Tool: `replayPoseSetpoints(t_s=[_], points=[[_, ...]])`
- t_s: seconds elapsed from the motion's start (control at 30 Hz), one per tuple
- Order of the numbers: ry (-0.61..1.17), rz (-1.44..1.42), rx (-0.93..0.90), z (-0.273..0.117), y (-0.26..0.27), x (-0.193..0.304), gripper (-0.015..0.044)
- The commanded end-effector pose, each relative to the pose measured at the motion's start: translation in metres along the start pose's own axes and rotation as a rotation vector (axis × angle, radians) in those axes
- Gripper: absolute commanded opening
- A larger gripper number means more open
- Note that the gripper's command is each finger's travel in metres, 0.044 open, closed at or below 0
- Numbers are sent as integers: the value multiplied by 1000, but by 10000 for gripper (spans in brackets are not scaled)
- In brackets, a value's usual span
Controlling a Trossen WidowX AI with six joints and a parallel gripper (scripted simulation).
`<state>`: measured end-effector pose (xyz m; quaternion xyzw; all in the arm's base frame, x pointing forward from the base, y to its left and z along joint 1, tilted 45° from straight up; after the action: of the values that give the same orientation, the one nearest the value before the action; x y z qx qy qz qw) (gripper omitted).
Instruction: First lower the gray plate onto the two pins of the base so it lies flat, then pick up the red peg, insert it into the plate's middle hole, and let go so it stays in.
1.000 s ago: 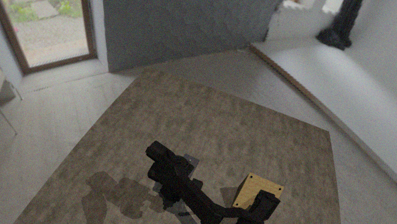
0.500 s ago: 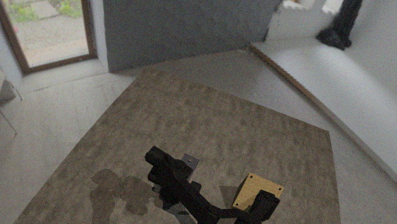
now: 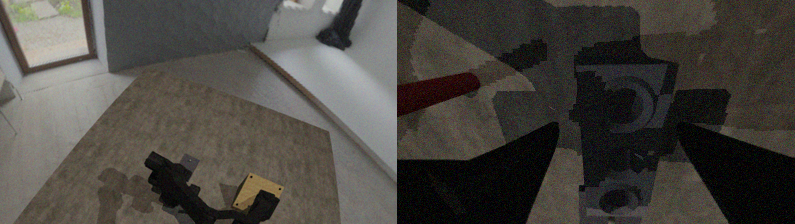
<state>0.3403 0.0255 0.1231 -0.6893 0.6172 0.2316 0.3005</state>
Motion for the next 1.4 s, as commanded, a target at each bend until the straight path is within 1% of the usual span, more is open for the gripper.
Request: replayPoseSetpoints(t_s=[0.0,0.03,0.4,0.67,0.8,1.37], points=[[-5,3,-4,8,2,0,440],[-5,3,-4,8,2,0,440],[-5,3,-4,8,2,0,151],[-5,3,-4,8,2,0,98],[-4,3,-4,4,1,0,0],[7,4,-5,-49,-3,3,0]])
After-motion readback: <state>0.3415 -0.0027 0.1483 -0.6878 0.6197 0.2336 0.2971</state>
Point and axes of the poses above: the point midway between the two fingers, 35 mm back from their tips, its own z axis out along the fingers, its own y axis across the jaws, x = y × z, the point moved 9 cm from there along -z, back along the fingers, and after that the axes turned 5 degrees about -z, right-handed, at the moved point
